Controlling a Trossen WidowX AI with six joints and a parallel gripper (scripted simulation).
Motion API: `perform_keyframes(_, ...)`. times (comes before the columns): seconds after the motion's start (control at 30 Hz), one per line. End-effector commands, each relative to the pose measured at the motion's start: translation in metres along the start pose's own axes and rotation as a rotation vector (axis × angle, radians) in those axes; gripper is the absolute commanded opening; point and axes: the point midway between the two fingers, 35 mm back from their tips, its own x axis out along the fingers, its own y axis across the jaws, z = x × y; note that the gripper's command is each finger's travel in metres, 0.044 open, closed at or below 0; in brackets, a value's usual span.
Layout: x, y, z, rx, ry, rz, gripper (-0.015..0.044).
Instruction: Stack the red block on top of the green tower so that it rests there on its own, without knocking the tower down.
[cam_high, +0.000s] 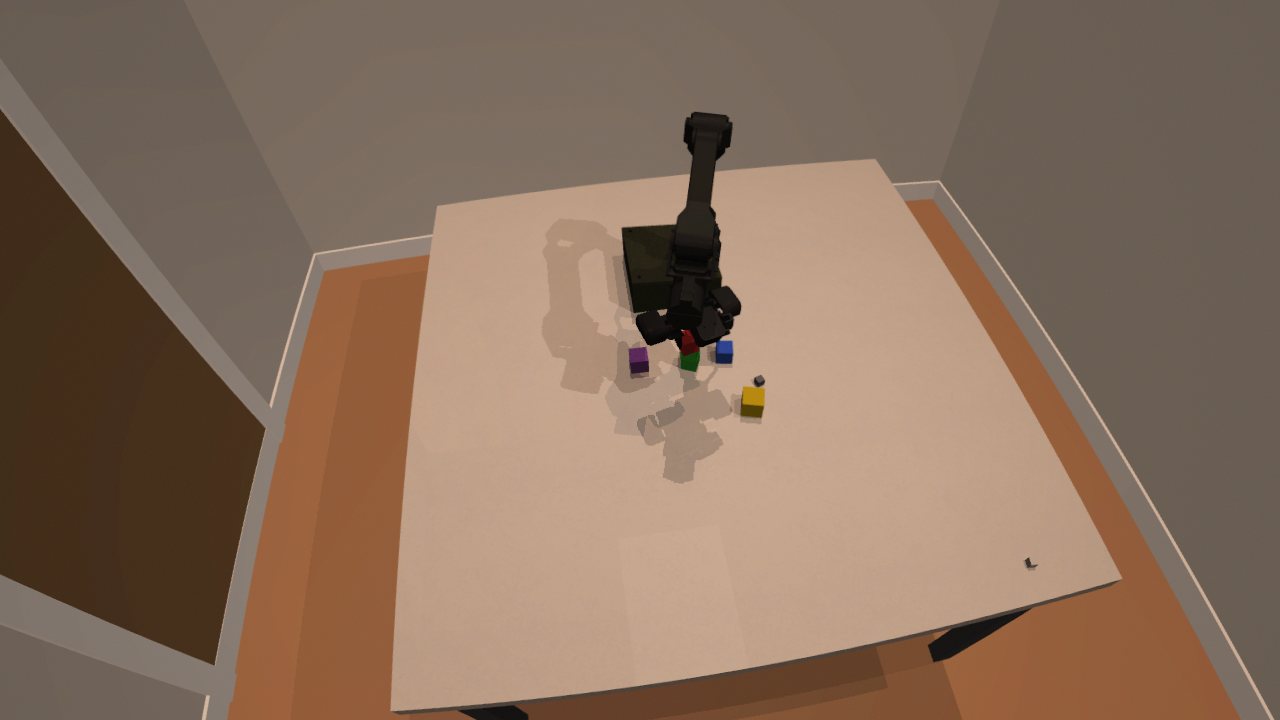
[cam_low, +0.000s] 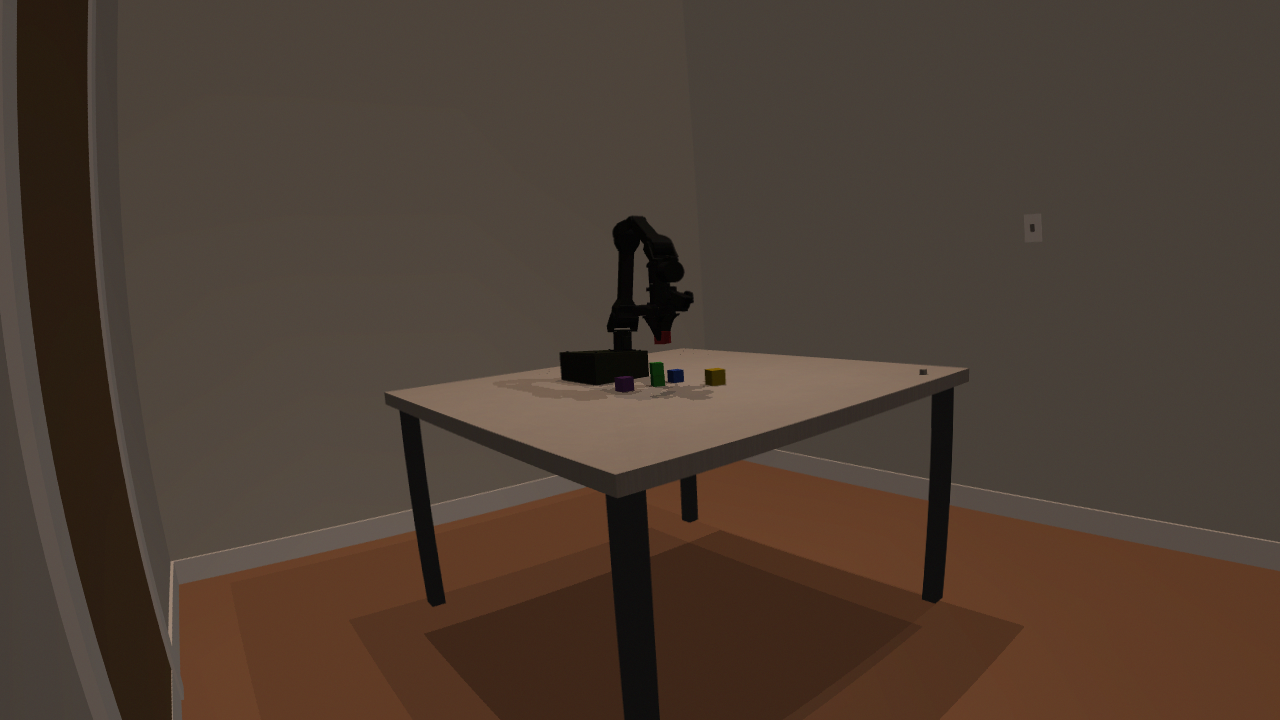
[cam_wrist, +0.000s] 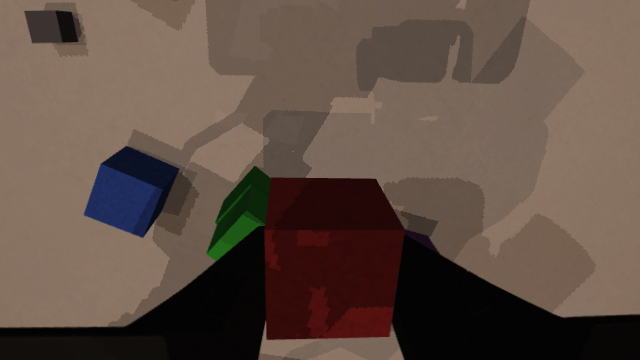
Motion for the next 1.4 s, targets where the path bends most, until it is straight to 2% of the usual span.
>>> perform_keyframes(0.0, 0.003, 0.011, -0.016, 0.008, 0.003, 0.005, 0.0000)
perform_keyframes(0.33, 0.009, 0.031, -0.046, 0.002, 0.007, 0.007, 0.0000)
perform_keyframes(0.83, 0.034, 0.031, -0.046, 0.002, 0.007, 0.008, 0.0000)
perform_keyframes(1.07, 0.059, 0.032, -0.047, 0.002, 0.007, 0.008, 0.0000)
perform_keyframes(1.37, 0.059, 0.032, -0.047, 0.002, 0.007, 0.008, 0.0000)
